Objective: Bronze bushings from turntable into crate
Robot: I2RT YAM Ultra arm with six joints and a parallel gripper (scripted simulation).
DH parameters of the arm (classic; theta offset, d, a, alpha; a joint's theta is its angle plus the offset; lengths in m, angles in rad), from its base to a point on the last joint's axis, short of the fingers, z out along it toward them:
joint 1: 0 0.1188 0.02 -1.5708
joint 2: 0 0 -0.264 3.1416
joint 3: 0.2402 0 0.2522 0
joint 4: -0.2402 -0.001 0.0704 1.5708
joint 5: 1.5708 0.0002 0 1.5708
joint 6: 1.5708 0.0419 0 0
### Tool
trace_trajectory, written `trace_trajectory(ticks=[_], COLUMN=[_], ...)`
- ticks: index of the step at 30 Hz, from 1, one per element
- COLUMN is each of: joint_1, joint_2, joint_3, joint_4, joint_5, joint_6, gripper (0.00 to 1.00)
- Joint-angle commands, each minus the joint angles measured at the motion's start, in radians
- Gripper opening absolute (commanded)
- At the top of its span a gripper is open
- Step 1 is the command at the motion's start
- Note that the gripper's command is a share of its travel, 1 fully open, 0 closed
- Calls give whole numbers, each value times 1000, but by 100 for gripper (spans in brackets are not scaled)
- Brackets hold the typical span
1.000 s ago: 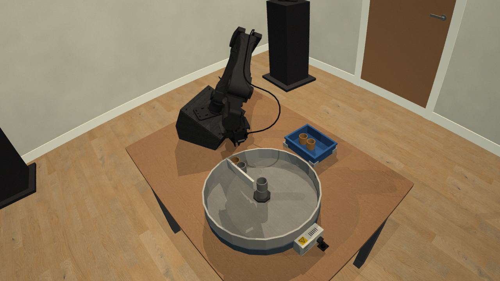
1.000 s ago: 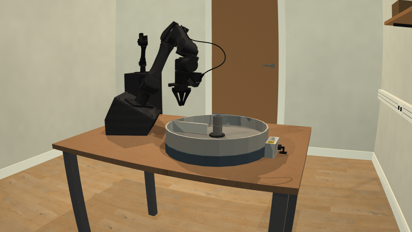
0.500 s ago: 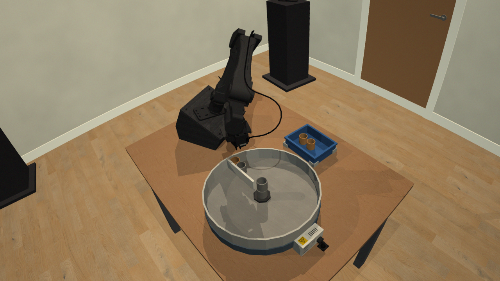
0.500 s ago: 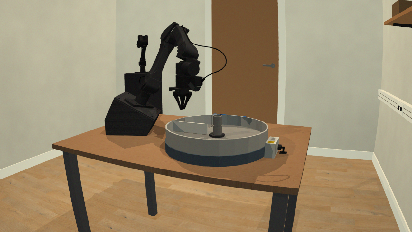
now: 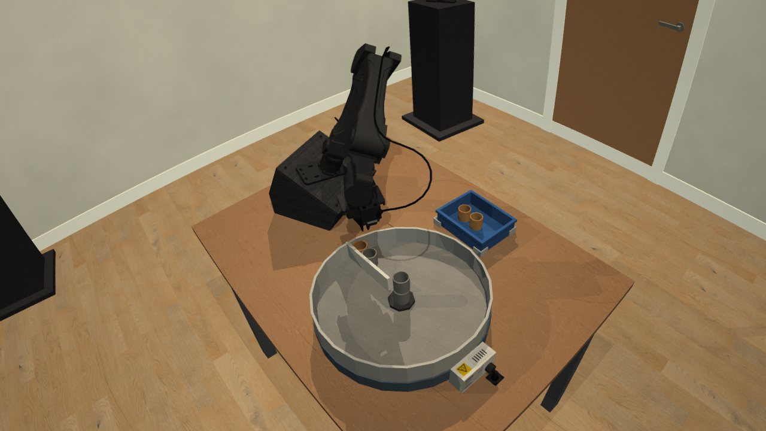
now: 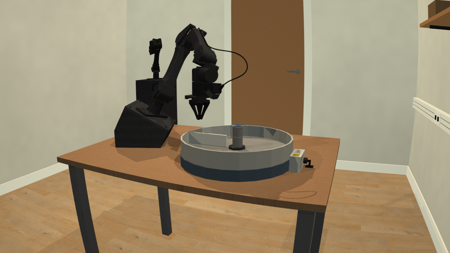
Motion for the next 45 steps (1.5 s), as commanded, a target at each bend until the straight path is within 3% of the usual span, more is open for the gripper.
trace_trajectory(ticks=[1,17,20,45], joint_1=[-15,-16,-18,-19], joint_2=[-16,-20,-28,-31], joint_3=[32,30,-22,-19], joint_4=[14,17,23,26], joint_5=[11,10,8,7], joint_6=[9,7,-1,-8], gripper=[13,13,13,13])
